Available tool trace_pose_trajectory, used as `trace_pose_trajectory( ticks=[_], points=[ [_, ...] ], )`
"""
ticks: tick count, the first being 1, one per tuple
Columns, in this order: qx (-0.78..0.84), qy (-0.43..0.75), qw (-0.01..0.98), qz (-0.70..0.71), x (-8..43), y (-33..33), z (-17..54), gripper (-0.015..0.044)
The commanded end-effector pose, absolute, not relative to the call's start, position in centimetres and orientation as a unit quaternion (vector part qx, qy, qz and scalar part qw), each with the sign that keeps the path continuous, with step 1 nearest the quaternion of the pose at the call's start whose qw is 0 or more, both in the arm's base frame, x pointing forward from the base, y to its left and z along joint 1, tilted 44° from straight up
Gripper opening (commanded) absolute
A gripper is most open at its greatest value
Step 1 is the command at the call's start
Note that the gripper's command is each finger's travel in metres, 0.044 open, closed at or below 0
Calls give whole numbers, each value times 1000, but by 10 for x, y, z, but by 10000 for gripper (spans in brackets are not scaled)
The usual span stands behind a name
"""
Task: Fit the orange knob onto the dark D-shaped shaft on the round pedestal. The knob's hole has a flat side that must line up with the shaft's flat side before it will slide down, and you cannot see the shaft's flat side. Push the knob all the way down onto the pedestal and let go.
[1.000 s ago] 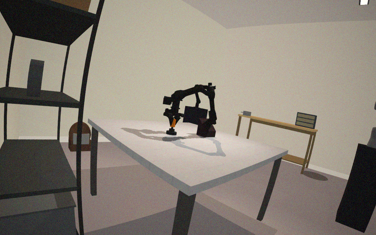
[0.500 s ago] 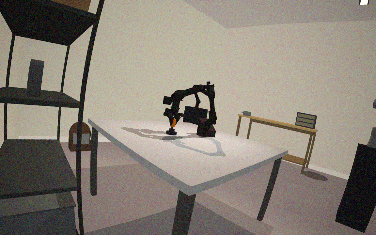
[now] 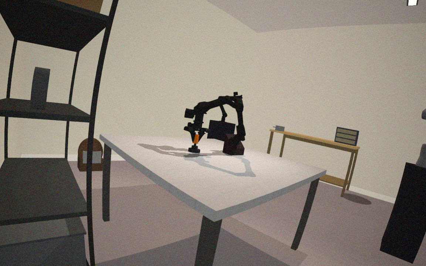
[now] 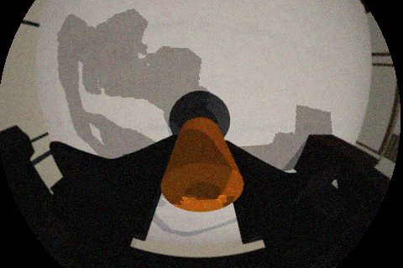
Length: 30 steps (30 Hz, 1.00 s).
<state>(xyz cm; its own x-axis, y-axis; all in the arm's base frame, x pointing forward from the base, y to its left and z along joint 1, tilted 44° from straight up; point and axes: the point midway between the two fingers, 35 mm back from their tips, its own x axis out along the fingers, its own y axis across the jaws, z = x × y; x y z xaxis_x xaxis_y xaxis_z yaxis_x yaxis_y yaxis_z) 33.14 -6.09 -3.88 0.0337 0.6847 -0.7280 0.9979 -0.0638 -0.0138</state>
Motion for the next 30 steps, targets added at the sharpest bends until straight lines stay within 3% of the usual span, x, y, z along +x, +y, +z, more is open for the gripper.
trace_pose_trajectory(
  ticks=[1,30],
  points=[
    [670,628,264,-297,330,-60,-39,0],
    [669,628,265,-295,330,-51,-51,0]
  ],
)
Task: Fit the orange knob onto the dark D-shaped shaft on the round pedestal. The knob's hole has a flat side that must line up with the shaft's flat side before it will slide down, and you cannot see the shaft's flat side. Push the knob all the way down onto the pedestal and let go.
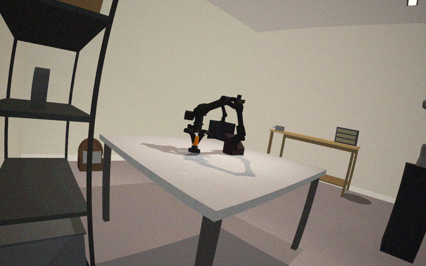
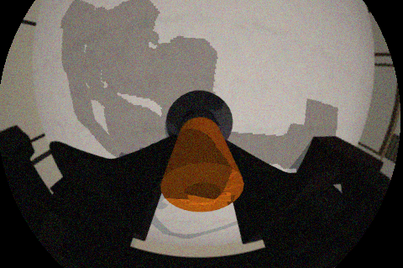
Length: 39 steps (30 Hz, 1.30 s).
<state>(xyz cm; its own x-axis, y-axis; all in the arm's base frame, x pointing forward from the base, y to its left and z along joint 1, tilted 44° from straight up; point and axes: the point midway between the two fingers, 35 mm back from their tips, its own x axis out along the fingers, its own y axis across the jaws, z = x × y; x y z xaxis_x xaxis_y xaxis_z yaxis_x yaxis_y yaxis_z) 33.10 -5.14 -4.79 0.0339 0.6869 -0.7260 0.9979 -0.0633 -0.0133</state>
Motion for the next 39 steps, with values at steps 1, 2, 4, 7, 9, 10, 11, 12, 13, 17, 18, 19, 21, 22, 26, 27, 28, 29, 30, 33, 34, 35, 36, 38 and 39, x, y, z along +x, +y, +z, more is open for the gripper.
trace_pose_trajectory(
  ticks=[1,2,4,7,9,10,11,12,13,17,18,19,21,22,26,27,28,29,30,33,34,35,36,38,39],
  points=[
    [669,628,265,-295,330,-51,-52,0],
    [669,628,265,-295,330,-50,-53,0],
    [669,629,265,-295,330,-49,-54,0],
    [669,629,265,-295,330,-48,-56,0],
    [669,631,266,-291,331,-47,-53,0],
    [669,631,266,-291,331,-47,-53,0],
    [669,631,266,-291,331,-47,-53,0],
    [669,631,266,-291,331,-47,-53,0],
    [669,631,266,-291,331,-47,-53,0],
    [669,631,266,-291,331,-47,-53,79],
    [669,631,266,-291,331,-47,-53,105],
    [669,631,266,-291,331,-47,-53,131],
    [669,631,266,-291,331,-47,-53,184],
    [669,631,266,-291,331,-47,-53,210],
    [669,631,266,-291,331,-47,-53,315],
    [669,631,266,-291,331,-47,-53,341],
    [669,631,266,-291,331,-47,-53,368],
    [669,631,266,-291,331,-47,-53,394],
    [669,631,266,-291,331,-47,-53,420],
    [669,631,266,-291,331,-47,-53,440],
    [669,631,266,-291,331,-47,-53,440],
    [669,631,266,-291,331,-47,-53,440],
    [669,631,266,-291,331,-47,-53,440],
    [669,631,266,-291,331,-47,-53,440],
    [669,631,266,-291,331,-47,-53,440]
  ],
)
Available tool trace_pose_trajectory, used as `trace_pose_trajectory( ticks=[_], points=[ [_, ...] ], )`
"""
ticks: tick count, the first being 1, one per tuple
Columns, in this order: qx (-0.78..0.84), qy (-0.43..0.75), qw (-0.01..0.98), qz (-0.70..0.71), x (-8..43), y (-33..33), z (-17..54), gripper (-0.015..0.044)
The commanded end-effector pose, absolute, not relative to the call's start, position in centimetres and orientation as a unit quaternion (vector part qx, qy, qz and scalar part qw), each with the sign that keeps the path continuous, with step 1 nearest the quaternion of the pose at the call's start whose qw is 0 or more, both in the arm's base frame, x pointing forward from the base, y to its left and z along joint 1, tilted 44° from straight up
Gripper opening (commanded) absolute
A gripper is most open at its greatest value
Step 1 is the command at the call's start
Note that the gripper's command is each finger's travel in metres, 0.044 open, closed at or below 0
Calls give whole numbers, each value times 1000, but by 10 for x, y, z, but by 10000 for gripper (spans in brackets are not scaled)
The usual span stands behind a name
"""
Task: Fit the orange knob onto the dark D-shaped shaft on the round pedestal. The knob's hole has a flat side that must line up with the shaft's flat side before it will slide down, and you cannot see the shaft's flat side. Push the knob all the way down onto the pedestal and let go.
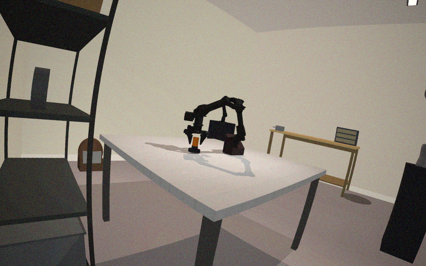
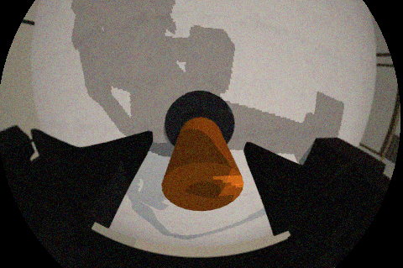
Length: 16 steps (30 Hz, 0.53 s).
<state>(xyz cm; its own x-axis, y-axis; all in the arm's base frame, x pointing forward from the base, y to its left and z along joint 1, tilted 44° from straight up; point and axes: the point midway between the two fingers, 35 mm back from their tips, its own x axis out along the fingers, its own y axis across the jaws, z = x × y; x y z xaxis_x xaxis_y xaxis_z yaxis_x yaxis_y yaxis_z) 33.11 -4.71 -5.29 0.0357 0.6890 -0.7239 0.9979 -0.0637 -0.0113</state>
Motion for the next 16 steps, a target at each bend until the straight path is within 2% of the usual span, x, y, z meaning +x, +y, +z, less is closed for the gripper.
trace_pose_trajectory(
  ticks=[1,8,16],
  points=[
    [669,631,266,-291,331,-49,-51,440],
    [668,630,266,-292,328,-112,15,440],
    [668,630,266,-292,331,-115,16,440]
  ],
)
